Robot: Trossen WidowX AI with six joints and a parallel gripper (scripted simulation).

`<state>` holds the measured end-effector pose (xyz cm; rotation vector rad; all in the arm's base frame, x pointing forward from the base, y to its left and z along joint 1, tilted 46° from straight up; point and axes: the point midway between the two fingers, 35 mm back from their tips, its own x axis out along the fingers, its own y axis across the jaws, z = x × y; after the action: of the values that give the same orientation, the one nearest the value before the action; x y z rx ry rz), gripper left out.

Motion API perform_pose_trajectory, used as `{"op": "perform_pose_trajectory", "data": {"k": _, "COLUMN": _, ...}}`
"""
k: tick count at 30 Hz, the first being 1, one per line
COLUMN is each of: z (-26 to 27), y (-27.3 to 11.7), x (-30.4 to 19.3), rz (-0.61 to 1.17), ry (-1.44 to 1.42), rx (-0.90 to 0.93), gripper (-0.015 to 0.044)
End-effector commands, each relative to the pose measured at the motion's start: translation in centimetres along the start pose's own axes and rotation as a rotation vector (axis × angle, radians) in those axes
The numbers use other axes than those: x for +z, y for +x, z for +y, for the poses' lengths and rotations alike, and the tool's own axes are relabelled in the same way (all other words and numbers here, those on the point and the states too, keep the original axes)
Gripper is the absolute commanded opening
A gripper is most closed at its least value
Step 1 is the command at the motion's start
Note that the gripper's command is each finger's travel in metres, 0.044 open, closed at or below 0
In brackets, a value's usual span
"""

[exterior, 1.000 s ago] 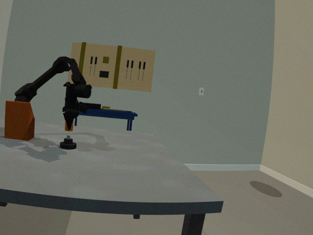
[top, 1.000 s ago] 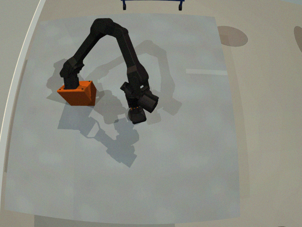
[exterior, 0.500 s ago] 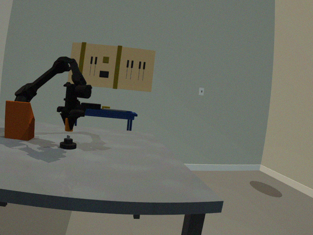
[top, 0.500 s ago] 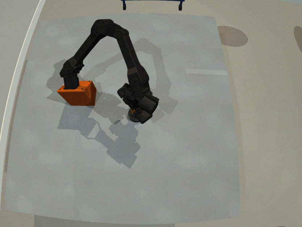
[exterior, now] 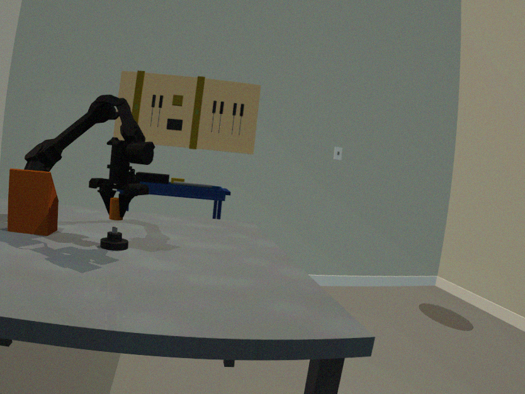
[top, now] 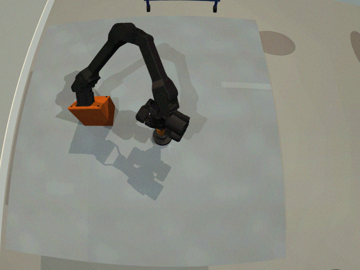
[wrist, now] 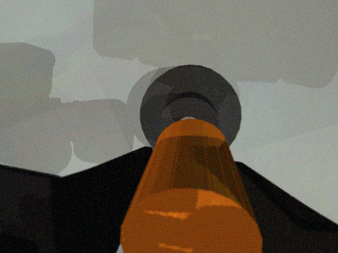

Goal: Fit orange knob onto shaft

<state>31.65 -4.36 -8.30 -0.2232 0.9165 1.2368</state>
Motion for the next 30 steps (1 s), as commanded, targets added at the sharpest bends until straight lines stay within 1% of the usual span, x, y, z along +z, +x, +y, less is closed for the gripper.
{"op": "perform_pose_trajectory", "data": {"k": 1, "z": 0.1, "y": -0.1, "x": 0.0, "rz": 0.003, "ry": -0.109, "rx": -0.003, "gripper": 0.0}}
{"op": "perform_pose_trajectory", "data": {"k": 13, "z": 0.4, "y": -0.1, "x": 0.2, "rz": 0.003, "ry": -0.401, "rx": -0.002, "gripper": 0.0}}
{"op": "perform_pose_trajectory", "data": {"k": 19, "z": 0.3, "y": 0.1, "x": 0.2, "rz": 0.003, "ry": -0.407, "rx": -0.002, "gripper": 0.0}}
{"op": "perform_pose_trajectory", "data": {"k": 26, "z": 0.2, "y": 2.2, "x": 0.2, "rz": 0.002, "ry": -0.407, "rx": -0.002, "gripper": 0.0}}
{"op": "perform_pose_trajectory", "data": {"k": 30, "z": 0.2, "y": 2.3, "x": 0.2, "rz": 0.002, "ry": -0.409, "rx": -0.002, "gripper": 0.0}}
